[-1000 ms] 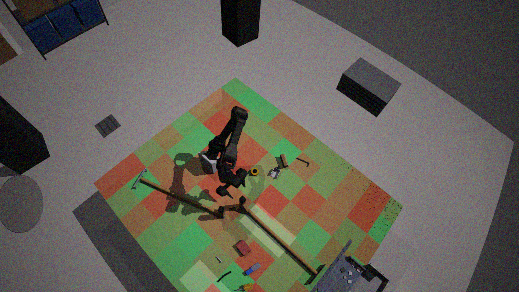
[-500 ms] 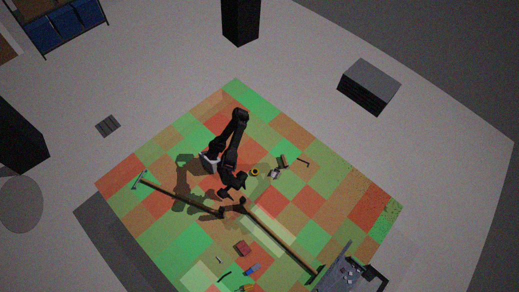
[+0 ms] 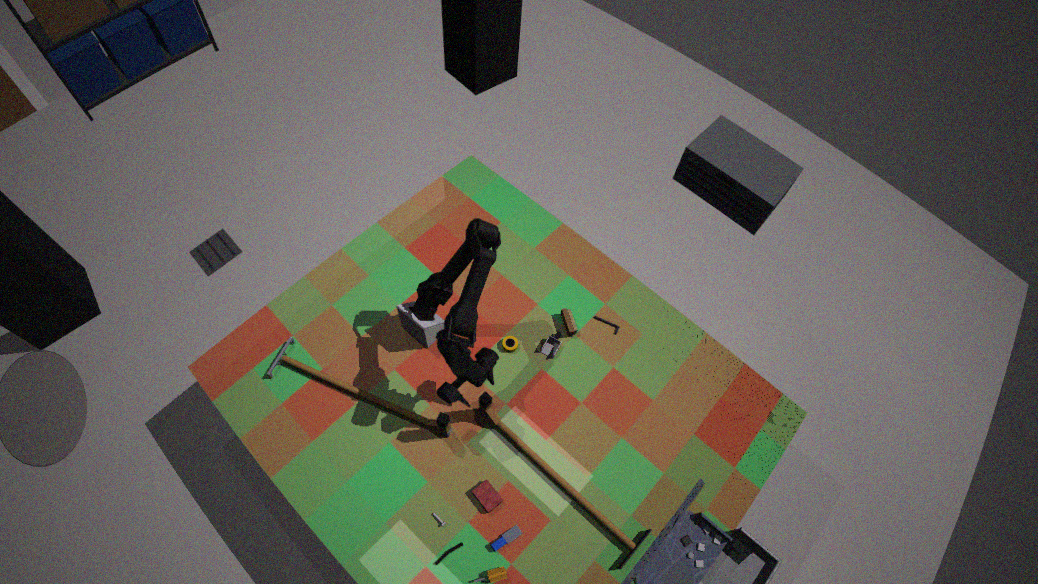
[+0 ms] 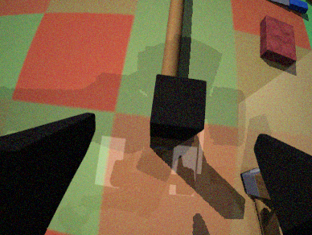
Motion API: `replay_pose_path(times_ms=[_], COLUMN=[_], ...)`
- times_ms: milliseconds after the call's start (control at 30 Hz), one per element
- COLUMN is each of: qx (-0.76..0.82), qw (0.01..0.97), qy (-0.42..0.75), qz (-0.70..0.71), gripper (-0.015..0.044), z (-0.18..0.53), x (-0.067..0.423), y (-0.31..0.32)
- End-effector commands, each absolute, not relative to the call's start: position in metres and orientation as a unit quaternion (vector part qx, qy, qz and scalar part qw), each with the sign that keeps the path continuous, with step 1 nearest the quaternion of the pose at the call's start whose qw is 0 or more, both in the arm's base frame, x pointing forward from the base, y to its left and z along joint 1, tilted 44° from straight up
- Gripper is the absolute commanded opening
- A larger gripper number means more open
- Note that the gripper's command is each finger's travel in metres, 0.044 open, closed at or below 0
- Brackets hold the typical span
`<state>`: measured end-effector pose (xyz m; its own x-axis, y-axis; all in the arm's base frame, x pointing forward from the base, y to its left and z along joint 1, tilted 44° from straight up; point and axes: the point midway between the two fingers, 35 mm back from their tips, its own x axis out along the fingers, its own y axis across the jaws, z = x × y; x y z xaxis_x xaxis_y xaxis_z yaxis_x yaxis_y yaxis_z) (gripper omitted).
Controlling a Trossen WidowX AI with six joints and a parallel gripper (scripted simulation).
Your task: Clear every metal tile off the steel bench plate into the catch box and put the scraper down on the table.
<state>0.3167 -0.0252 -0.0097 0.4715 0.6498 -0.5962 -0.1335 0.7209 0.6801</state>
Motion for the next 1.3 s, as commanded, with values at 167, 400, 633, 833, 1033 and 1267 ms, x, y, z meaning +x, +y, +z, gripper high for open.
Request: replay_pose_path(times_ms=[167, 400, 633, 833, 1033, 1267], qx=[0.286, 0.286, 0.287, 0.288, 0.289, 0.287], qw=[0.807, 0.807, 0.808, 0.808, 0.808, 0.809], qy=[0.457, 0.457, 0.456, 0.455, 0.454, 0.451], qz=[0.240, 0.240, 0.240, 0.241, 0.242, 0.244], gripper=[0.0440, 0.0440, 0.0440, 0.0440, 0.0440, 0.0335], z=[-0.020, -0.027, -0.033, -0.039, -0.043, -0.042], x=[0.323, 0.329, 0.333, 0.337, 0.341, 0.342], y=[-0.015, -0.008, 0.000, 0.007, 0.014, 0.014])
